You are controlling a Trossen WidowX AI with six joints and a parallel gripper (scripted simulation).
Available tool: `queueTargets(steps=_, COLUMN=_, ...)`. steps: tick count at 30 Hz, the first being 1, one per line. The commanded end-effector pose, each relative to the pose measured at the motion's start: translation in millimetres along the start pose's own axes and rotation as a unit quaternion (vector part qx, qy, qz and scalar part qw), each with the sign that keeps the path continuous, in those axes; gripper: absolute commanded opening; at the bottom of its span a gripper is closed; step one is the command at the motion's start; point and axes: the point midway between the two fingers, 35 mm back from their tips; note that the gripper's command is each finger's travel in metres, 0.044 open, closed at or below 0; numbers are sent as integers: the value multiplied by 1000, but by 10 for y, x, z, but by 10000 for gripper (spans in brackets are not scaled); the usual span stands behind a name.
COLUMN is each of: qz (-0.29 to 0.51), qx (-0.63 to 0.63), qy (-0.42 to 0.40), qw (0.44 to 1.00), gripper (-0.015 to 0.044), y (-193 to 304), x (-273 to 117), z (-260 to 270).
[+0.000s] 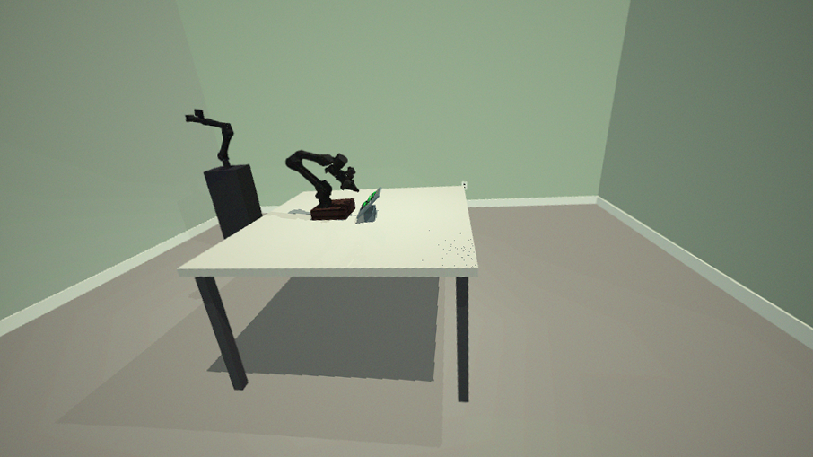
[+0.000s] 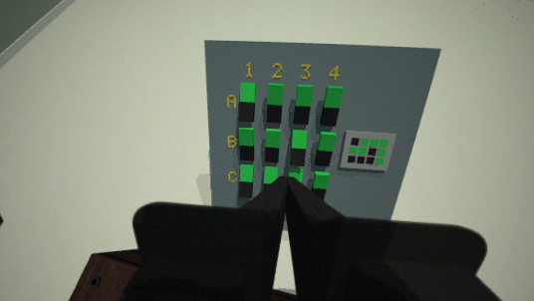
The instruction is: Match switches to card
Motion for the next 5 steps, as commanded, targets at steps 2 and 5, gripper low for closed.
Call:
queueTargets(steps=2, qz=2, qx=4, qy=2, qw=1000, gripper=0, y=-15, x=-5, z=3)
queueTargets(steps=5, qz=2, qx=4, qy=2, qw=1000, gripper=0, y=-15, x=-5, z=3)
Point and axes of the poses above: the point midway between the two fingers, 35 mm back from their tips, its own x axis out along the fingers, its own z axis across the jaws, y = z × x, and after that the axes turned 9 degrees about x, right-handed
